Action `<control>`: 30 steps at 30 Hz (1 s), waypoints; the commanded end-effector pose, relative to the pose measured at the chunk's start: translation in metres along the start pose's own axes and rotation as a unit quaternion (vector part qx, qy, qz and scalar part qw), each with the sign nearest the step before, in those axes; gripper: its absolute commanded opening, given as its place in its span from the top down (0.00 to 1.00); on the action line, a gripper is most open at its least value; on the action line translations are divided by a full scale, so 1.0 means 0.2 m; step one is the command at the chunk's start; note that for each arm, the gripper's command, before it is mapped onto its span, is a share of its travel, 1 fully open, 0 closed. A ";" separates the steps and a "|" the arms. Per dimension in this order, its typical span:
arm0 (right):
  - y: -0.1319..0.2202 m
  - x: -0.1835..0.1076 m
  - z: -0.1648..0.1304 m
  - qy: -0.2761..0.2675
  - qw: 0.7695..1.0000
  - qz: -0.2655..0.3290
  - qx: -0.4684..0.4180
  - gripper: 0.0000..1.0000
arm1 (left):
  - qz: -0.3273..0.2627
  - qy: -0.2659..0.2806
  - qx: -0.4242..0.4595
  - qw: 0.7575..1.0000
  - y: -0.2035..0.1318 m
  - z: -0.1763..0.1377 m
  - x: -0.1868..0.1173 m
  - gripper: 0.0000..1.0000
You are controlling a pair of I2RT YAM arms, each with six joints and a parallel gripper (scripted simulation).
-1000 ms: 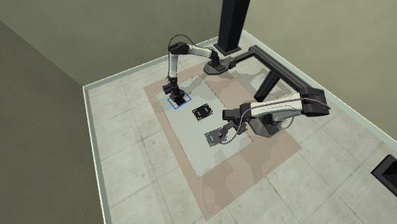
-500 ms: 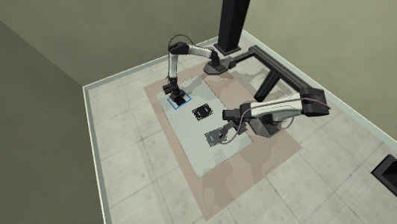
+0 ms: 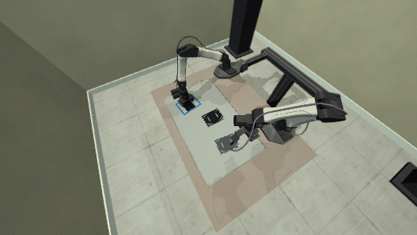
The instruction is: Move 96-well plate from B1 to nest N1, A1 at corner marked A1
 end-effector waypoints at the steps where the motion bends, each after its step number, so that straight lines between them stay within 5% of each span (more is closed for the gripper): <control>1: 0.04 -0.02 0.00 0.003 1.000 0.012 0.001 0.00 | -0.002 0.004 0.001 1.000 0.00 -0.03 -0.01 0.00; 30: 0.04 -0.02 -0.02 0.003 1.000 0.013 0.000 0.00 | -0.002 0.004 0.001 1.000 0.00 -0.03 -0.01 0.00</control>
Point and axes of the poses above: on each arm, the point where the finger pads meet when closed, its own x axis out along the fingers, its own y axis across the jaws, z = x × y, the point moved 7 cm from there along -x, back along the fingers, and after that the axes turned 11 degrees about x, right-handed, at the moved point
